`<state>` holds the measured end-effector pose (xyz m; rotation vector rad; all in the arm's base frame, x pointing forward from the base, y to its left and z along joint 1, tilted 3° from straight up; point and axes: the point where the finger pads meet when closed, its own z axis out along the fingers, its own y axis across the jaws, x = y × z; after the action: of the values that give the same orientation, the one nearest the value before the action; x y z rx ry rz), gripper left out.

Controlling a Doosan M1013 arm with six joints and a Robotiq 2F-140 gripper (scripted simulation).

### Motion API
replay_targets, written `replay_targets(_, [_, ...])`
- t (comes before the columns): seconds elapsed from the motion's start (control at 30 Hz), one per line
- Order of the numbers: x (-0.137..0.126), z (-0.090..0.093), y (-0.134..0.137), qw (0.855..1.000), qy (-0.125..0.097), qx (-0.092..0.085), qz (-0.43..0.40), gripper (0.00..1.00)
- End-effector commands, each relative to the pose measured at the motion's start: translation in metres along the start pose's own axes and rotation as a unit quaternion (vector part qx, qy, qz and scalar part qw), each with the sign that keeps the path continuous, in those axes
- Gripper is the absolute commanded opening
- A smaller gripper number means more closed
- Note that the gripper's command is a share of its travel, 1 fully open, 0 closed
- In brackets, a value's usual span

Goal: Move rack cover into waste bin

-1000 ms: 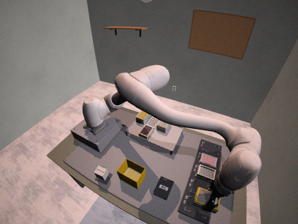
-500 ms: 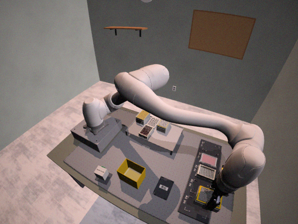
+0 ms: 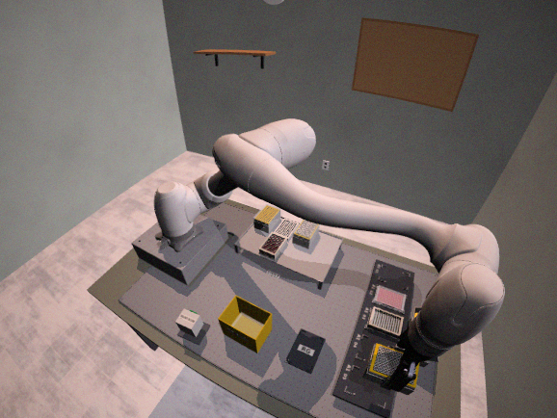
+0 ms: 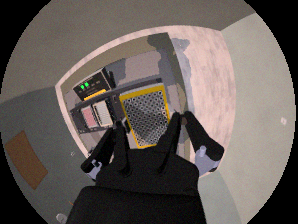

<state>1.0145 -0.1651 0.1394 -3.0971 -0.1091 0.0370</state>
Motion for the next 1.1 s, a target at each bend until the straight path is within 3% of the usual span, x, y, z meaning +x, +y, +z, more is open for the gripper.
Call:
replay_targets(0.0, [0.0, -0.006, 0.0, 1.0, 0.0, 0.0, 0.0, 0.0])
replay_targets(0.3, [0.0, -0.021, 0.0, 1.0, 0.0, 0.0, 0.0, 0.0])
replay_targets(0.73, [0.0, -0.024, 0.0, 1.0, 0.0, 0.0, 0.0, 0.0])
replay_targets(1.07, [-0.04, -0.024, 0.001, 1.0, 0.0, 0.0, 0.0, 0.0])
